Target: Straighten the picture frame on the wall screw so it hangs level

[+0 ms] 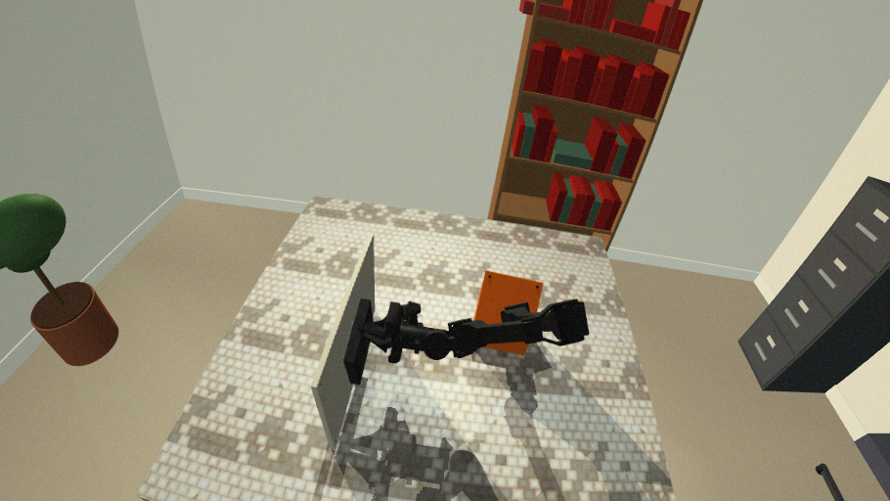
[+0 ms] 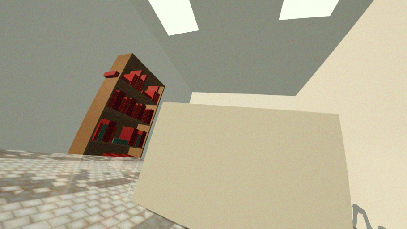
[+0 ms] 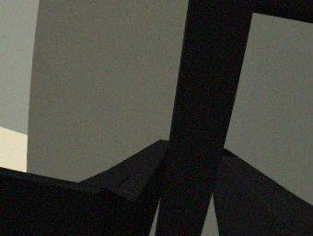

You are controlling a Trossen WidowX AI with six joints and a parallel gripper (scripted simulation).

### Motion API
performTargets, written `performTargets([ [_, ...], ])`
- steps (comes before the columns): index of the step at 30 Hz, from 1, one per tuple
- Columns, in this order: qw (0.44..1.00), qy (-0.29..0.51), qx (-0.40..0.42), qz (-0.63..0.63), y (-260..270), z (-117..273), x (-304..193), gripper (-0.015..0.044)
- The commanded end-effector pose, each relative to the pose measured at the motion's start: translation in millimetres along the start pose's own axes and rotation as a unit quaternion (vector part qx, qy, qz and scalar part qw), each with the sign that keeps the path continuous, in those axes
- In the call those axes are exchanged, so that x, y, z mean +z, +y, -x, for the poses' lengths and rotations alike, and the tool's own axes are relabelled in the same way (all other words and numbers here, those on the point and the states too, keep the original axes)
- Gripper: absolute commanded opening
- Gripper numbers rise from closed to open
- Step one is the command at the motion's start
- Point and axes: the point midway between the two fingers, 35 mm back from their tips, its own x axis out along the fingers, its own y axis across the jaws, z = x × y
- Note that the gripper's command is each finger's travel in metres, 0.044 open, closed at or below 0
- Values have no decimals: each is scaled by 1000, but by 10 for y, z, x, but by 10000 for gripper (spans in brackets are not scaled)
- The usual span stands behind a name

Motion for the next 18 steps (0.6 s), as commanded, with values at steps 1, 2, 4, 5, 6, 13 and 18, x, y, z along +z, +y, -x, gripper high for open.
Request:
performTargets([
  [1, 1000, -2, 5, -2, 22, -3, 13, 0],
  [2, 1000, -2, 5, -2, 19, -3, 15, 0],
  [4, 1000, -2, 5, -2, 21, -3, 16, 0],
  [5, 1000, -2, 5, -2, 23, -3, 16, 0],
  [6, 1000, -2, 5, -2, 26, -3, 17, 0],
  [13, 1000, -2, 5, -2, 30, -3, 26, 0],
  [18, 1000, -2, 5, -2, 22, -3, 33, 0],
])
